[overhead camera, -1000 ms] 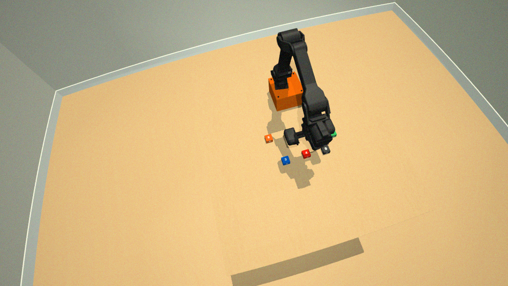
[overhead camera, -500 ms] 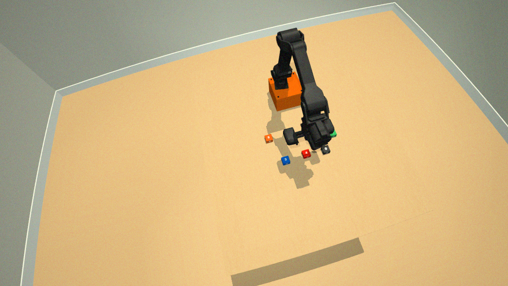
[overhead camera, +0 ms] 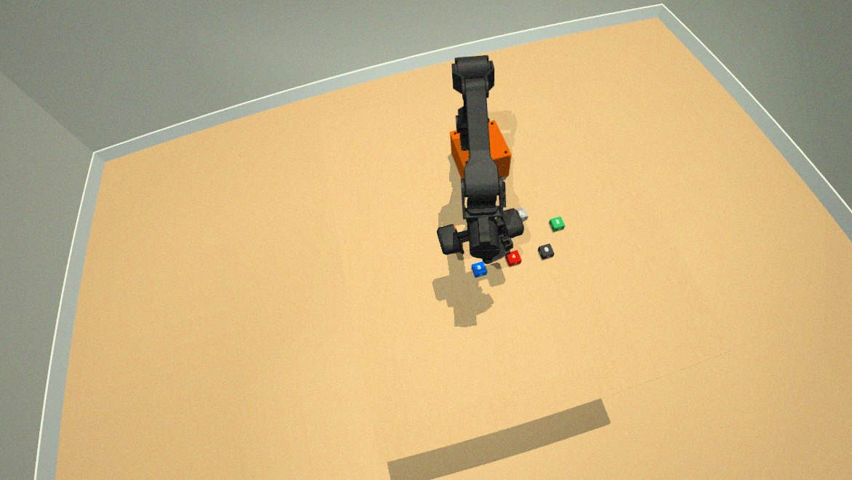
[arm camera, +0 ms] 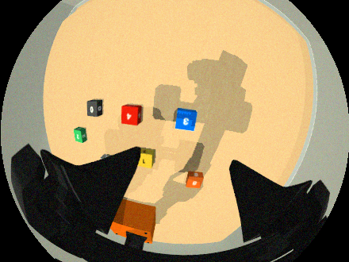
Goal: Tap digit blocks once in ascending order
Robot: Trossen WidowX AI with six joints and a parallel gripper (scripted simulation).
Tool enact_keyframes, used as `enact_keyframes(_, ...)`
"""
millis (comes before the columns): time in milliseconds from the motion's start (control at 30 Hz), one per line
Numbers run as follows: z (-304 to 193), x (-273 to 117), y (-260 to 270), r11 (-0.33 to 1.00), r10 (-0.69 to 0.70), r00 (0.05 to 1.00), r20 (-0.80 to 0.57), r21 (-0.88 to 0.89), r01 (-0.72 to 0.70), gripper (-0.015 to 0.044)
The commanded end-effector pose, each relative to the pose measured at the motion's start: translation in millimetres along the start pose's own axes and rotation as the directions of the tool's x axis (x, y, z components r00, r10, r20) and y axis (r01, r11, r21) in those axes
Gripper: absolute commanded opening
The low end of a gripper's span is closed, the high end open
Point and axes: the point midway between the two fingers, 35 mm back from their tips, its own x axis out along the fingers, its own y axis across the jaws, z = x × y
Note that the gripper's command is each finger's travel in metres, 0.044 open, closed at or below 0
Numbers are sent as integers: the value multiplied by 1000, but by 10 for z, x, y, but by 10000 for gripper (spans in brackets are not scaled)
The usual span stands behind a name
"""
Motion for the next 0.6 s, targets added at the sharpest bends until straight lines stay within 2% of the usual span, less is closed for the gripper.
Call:
enact_keyframes(0, 14, -8, -35, 1000, -2, 1000, 2, -15, 2, 400)
enact_keyframes(467, 14, -8, -35, 1000, -2, 1000, 2, -15, 2, 400)
enact_keyframes(567, 88, -8, 215, 1000, 0, 1000, 3, -15, 0, 400)
